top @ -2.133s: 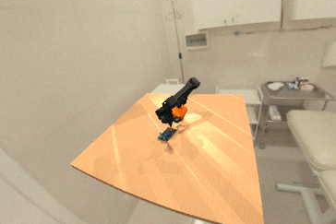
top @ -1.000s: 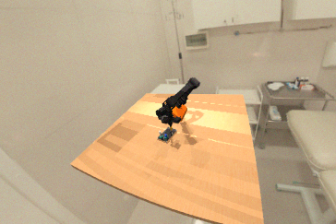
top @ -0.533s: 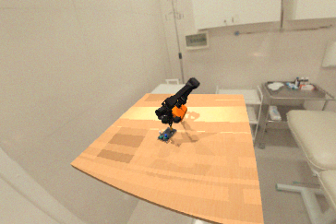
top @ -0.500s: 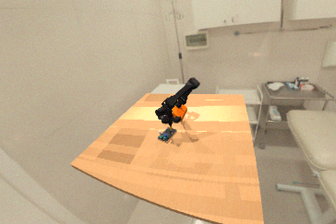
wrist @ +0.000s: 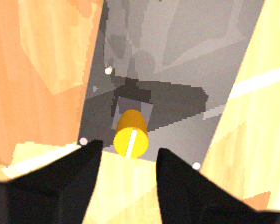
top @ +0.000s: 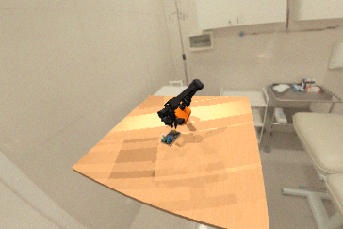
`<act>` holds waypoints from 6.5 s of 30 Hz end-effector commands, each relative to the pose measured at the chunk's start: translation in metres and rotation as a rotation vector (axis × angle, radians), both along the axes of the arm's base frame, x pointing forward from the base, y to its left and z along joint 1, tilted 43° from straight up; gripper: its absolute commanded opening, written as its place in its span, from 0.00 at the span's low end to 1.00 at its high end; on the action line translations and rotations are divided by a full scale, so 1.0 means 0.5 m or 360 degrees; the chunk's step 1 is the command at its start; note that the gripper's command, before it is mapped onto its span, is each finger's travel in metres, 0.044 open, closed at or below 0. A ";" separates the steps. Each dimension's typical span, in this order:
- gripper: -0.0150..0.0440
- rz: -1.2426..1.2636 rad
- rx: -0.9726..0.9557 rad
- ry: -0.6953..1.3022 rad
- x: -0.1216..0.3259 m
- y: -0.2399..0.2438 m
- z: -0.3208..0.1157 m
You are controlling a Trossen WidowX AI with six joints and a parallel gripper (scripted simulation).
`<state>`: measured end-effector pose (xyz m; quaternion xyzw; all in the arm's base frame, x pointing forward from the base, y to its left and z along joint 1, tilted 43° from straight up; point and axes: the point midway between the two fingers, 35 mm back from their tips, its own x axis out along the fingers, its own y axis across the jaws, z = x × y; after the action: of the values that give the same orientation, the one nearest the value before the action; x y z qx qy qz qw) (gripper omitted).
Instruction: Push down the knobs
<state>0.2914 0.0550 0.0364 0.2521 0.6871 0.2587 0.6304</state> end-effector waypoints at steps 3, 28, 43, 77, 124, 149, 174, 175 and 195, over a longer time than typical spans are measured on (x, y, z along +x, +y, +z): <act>0.48 -0.0070 0.0001 0.0025 0.011 -0.008 -0.001; 0.25 0.0779 0.0069 -0.0770 0.110 -0.063 0.011; 0.25 0.1404 0.0125 -0.1310 0.159 -0.095 0.015; 0.25 0.2131 0.0207 -0.1944 0.205 -0.104 -0.014; 0.25 0.2130 0.0208 -0.1946 0.201 -0.070 -0.051; 0.25 0.2130 0.0208 -0.1946 0.201 -0.065 -0.056; 0.25 0.2130 0.0208 -0.1947 0.200 -0.054 -0.069; 0.25 0.2130 0.0208 -0.1947 0.199 -0.053 -0.069; 0.25 0.2129 0.0209 -0.1947 0.198 -0.039 -0.085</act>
<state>0.3897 0.0222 0.0044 -0.3434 0.2242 0.6915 0.5947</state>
